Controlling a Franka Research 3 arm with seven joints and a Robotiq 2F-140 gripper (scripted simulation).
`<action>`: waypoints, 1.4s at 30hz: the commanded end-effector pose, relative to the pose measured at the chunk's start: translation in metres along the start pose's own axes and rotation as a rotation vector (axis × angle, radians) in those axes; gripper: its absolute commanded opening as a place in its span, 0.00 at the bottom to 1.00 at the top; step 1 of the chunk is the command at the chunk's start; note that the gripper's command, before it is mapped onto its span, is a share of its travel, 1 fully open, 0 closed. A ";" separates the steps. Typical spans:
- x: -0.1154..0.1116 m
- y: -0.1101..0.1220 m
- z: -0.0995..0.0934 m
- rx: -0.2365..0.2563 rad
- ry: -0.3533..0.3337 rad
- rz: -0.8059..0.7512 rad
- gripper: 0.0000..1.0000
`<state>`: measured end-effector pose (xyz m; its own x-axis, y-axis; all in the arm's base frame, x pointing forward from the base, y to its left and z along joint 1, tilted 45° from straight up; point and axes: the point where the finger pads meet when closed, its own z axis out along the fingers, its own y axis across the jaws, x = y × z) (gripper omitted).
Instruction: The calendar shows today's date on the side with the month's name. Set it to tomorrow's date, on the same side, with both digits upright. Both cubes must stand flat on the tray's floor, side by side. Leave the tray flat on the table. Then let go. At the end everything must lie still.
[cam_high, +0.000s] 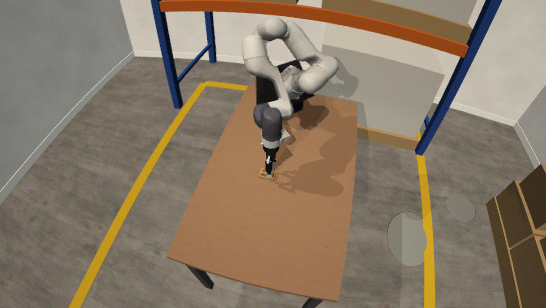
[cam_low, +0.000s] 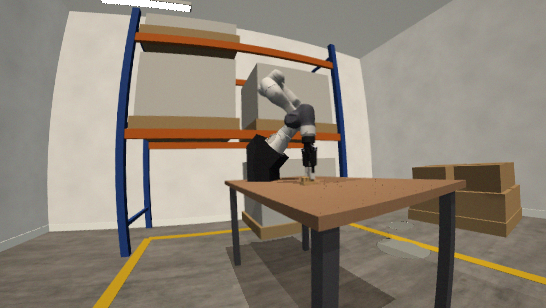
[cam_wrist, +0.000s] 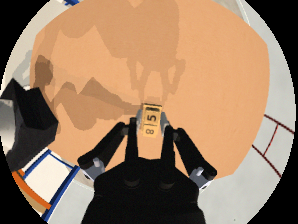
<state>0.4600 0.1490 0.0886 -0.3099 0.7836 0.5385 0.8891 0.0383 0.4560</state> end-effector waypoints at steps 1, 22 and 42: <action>0.000 0.003 0.005 -0.009 0.000 0.021 0.29; 0.000 0.003 0.008 -0.009 0.000 0.021 0.29; 0.000 0.003 0.008 -0.009 0.000 0.021 0.29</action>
<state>0.4643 0.1543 0.0838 -0.2956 0.7848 0.5446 0.8914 0.0217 0.4526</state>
